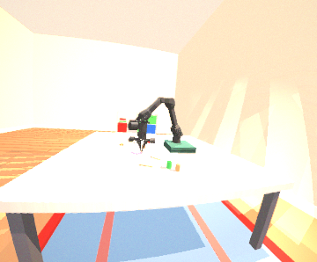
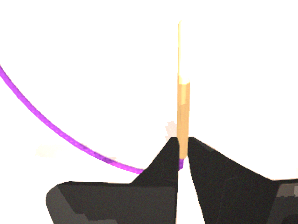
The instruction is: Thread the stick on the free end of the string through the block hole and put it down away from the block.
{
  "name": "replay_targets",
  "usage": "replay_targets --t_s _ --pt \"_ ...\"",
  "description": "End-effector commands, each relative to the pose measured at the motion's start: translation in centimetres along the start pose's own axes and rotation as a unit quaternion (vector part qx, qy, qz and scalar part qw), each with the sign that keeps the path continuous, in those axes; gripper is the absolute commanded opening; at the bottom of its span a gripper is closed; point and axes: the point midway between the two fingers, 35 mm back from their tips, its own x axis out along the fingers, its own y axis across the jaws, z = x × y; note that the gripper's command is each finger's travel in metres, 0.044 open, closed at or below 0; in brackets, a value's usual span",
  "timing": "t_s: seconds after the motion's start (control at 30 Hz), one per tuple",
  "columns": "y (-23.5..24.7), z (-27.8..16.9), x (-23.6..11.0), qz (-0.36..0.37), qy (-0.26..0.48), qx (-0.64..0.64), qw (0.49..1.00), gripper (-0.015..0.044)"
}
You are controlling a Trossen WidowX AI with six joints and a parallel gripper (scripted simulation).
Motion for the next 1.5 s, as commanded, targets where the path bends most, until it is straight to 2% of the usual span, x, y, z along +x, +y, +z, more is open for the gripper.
replay_targets --t_s 0.0,1.47 --pt "0.0 0.4 -0.2 0.002 0.004 -0.002 1.000 0.0000" --pt "-0.3 5.7 -0.2 0.002 0.004 -0.002 1.000 0.0000"
